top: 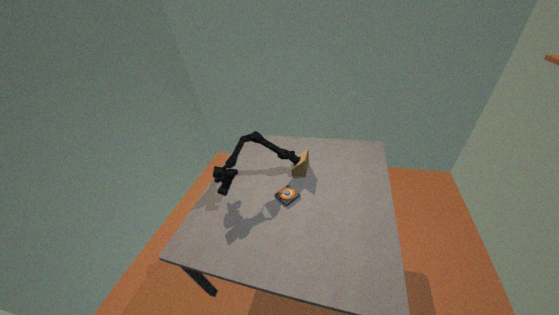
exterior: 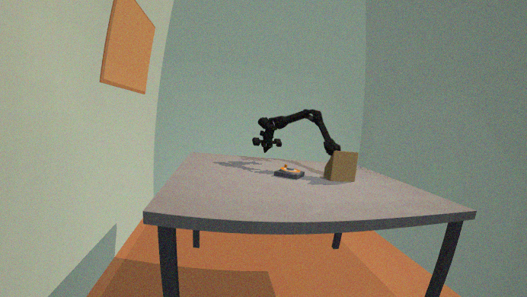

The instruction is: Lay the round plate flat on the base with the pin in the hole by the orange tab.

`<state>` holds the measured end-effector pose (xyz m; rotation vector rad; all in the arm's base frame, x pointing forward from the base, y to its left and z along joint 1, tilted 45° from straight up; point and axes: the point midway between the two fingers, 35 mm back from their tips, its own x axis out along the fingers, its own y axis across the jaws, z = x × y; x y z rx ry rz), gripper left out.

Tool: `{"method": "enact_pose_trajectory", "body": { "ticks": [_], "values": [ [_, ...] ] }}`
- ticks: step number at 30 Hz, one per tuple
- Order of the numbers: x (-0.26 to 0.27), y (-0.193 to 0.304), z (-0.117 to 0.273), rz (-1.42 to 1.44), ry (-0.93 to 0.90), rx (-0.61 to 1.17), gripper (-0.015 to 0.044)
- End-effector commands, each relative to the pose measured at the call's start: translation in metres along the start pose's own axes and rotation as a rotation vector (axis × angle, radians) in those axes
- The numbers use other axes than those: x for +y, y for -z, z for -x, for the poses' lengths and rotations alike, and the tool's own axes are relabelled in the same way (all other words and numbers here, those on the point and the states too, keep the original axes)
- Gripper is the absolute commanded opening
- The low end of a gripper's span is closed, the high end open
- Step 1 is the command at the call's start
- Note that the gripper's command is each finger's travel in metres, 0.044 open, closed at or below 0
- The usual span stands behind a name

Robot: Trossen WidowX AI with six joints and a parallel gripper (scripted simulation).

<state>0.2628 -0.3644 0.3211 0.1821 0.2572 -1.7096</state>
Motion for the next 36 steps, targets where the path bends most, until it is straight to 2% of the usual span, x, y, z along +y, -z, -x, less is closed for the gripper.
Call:
{"method": "enact_pose_trajectory", "body": {
  "ticks": [1,11,17,19,23,36],
  "values": [
    [0.031,0.058,0.035,0.194,-0.117,0.101,0.0],
    [0.049,0.175,0.109,0.627,-0.29,0.27,0.0],
    [0.021,0.256,0.167,1.007,-0.376,0.365,0.0],
    [0.015,0.265,0.173,1.06,-0.383,0.374,0.0],
    [-0.027,0.307,0.206,1.371,-0.395,0.409,0.0],
    [-0.029,0.312,0.209,1.424,-0.392,0.411,0.0]
  ]
}}
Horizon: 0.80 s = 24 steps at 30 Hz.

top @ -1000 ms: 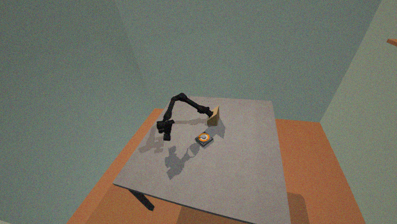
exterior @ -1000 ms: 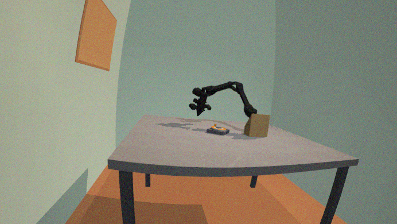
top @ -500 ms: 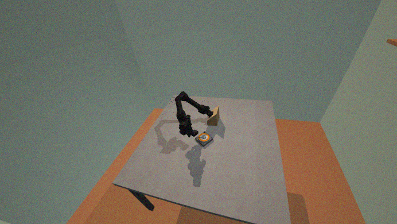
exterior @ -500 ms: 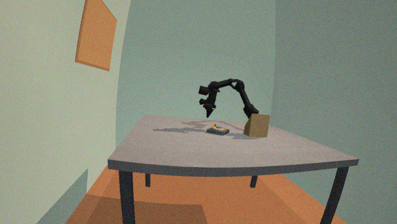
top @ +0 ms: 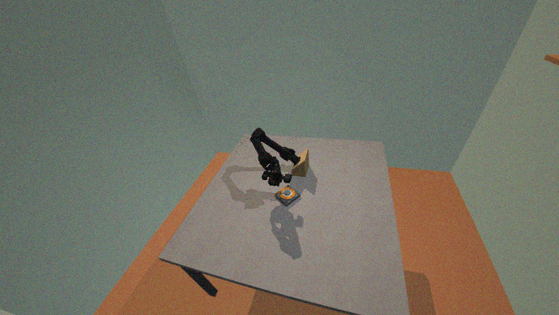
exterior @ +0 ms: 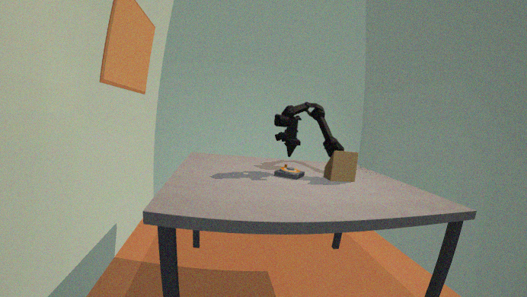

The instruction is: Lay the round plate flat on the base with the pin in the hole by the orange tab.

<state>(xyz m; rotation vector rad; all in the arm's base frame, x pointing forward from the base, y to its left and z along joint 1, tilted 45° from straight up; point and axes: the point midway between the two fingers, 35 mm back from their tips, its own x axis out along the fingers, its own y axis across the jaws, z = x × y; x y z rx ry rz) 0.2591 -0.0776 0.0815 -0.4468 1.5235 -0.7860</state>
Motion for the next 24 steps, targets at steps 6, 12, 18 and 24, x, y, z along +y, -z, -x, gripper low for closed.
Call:
{"method": "enact_pose_trajectory", "body": {
  "ticks": [6,12,18,24],
  "values": [
    [0.003,0.0,-0.029,0.016,-0.002,0.007,0.0],
    [0.002,0.001,-0.048,0.015,0.001,0.007,0.0],
    [0.002,-0.001,-0.048,0.015,0.001,0.007,0.0],
    [0.003,-0.009,-0.048,0.015,0.0,0.007,0.0]
  ]
}}
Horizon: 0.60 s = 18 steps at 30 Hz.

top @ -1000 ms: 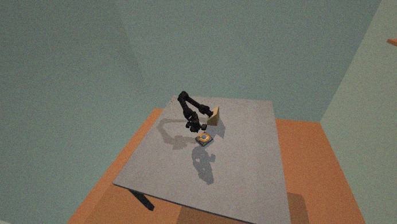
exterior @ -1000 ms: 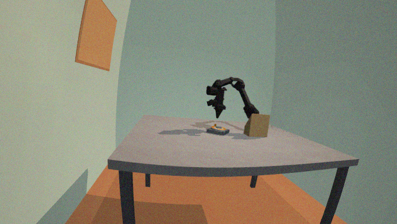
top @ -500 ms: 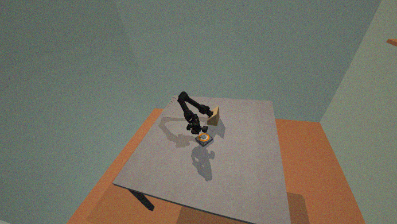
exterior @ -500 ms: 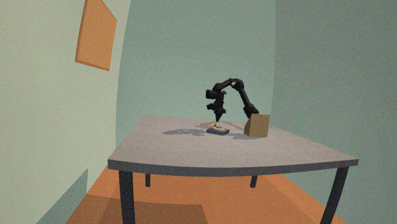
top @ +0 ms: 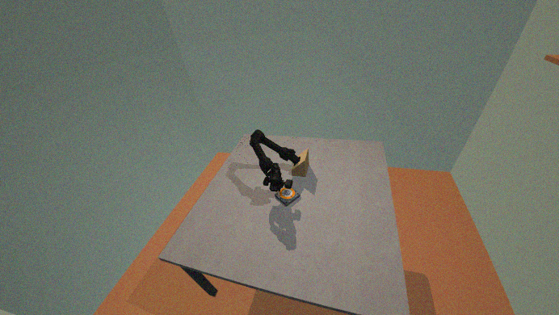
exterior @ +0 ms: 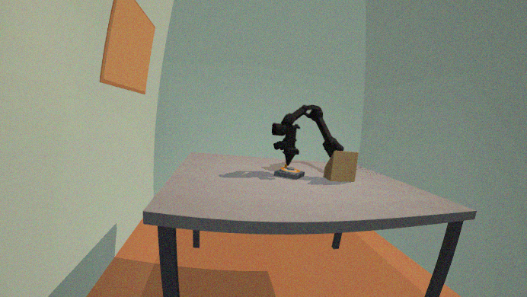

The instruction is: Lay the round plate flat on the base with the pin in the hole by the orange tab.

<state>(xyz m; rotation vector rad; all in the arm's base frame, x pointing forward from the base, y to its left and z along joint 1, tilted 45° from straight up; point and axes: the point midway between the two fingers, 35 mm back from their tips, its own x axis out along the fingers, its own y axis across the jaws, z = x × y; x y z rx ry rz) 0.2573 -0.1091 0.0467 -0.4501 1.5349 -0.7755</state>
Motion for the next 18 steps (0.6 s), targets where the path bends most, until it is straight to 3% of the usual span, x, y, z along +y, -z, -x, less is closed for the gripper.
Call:
{"method": "enact_pose_trajectory", "body": {
  "ticks": [1,18],
  "values": [
    [0.0,-0.007,-0.001,0.003,0.005,0.001,0.0],
    [0.008,-0.023,-0.001,0.002,0.005,0.001,0.0]
  ]
}}
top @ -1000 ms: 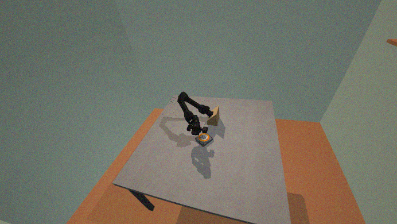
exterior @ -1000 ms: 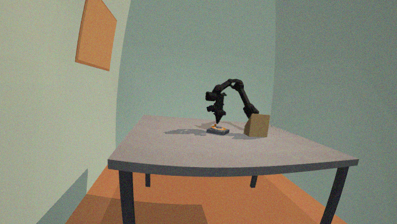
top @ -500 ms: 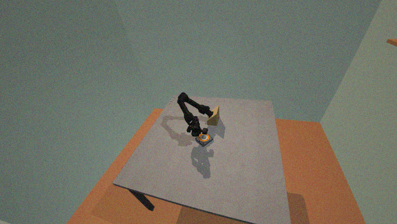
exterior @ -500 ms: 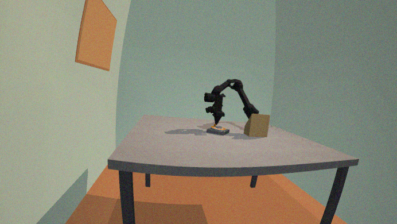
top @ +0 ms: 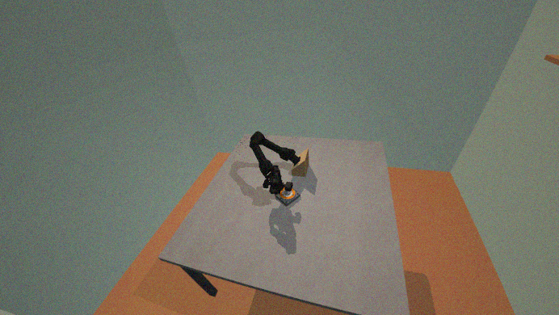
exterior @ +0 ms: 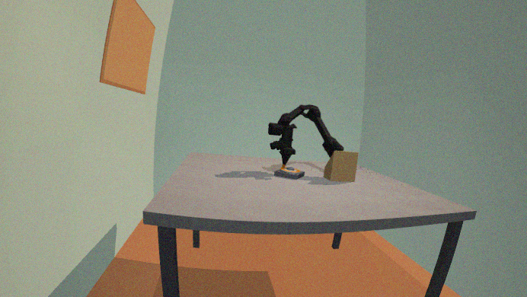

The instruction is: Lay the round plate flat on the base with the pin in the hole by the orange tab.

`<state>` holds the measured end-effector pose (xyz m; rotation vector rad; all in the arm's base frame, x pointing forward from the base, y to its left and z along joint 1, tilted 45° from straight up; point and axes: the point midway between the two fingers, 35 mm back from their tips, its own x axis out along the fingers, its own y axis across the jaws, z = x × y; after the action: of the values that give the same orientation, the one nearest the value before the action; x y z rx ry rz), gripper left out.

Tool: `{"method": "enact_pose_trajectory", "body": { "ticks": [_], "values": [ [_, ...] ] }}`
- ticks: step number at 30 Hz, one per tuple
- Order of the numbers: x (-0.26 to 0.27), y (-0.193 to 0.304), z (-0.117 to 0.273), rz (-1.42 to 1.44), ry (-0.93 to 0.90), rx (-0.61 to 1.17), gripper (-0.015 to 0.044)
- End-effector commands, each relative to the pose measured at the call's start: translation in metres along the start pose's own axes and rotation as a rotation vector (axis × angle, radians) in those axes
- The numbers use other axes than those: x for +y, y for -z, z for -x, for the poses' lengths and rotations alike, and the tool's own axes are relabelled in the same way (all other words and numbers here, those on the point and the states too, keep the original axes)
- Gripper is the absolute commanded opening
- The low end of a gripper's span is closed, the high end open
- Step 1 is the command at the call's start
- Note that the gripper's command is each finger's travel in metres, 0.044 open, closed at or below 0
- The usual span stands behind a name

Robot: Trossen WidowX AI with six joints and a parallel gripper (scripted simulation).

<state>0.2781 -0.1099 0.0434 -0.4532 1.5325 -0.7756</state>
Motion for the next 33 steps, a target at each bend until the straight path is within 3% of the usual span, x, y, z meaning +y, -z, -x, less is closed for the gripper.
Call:
{"method": "enact_pose_trajectory", "body": {
  "ticks": [1,14,24,33],
  "values": [
    [0.003,-0.003,-0.001,0.001,0.003,0.003,0.0],
    [0.007,-0.009,0.0,0.001,0.002,0.003,0.0],
    [0.006,-0.007,0.046,0.002,0.001,0.004,0.0],
    [0.007,-0.008,0.037,0.009,0.006,0.003,0.0]
  ]
}}
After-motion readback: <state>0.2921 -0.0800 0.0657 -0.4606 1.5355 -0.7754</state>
